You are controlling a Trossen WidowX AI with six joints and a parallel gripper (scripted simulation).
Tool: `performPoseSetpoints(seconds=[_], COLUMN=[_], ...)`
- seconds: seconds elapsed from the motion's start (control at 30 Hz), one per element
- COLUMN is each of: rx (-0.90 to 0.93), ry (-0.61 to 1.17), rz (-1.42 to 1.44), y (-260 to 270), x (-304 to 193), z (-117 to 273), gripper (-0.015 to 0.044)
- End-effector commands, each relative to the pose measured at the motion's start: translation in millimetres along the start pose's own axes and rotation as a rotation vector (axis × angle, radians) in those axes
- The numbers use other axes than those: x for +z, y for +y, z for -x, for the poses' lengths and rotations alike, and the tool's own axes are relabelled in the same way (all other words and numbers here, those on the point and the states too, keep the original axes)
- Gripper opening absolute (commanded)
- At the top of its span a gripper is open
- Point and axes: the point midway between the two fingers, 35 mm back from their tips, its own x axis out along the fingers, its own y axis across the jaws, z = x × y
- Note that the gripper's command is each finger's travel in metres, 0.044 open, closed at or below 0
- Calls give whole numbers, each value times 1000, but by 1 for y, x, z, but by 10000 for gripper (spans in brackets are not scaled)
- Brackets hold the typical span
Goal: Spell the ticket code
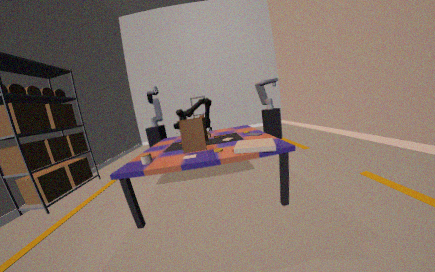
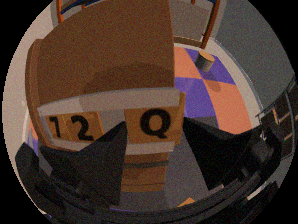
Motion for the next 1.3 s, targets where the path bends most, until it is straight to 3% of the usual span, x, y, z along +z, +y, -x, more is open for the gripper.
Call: performPoseSetpoints(seconds=[0.0, 0.93, 1.27], rx=[-3, -2, -2], ry=[3, 3, 3], rz=[-4, -5, -4], y=[2, 18, 17], x=[0, -2, 0], z=[-1, -2, 2], gripper=[0, 0, 263])
